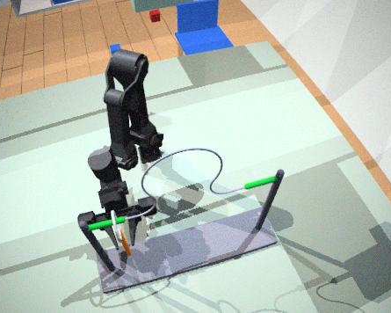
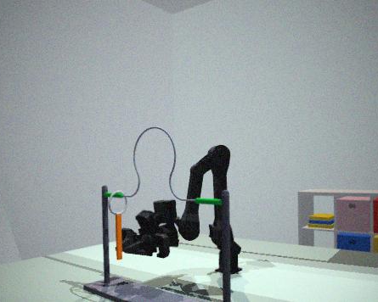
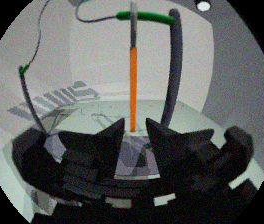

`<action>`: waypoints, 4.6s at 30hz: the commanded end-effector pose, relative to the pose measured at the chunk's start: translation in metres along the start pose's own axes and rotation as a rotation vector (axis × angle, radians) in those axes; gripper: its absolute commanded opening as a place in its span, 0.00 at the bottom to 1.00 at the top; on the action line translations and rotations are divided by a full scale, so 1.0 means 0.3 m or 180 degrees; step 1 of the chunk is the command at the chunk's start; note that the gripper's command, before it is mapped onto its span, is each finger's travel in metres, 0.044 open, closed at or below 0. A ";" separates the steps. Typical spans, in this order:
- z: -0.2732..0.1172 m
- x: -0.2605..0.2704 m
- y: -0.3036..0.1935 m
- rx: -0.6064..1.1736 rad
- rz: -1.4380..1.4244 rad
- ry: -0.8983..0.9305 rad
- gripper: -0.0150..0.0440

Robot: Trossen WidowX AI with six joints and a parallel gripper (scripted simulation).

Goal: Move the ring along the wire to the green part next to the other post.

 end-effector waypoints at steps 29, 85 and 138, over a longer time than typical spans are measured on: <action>0.128 0.014 -0.003 -0.0017 0.0013 -0.0012 0.53; 0.122 -0.003 0.062 -0.0015 0.0007 -0.0012 0.00; 0.124 0.142 0.083 -0.0033 0.0165 0.0002 0.00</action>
Point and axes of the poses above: the point midway between the two fingers, 35 mm back from their tips, its own z axis out along the fingers, its own x axis across the jaws, y = z × x, the point moved 10 cm from there along -z, back along the fingers, and after that the axes turned 8 degrees about -z, right-handed, at the moved point
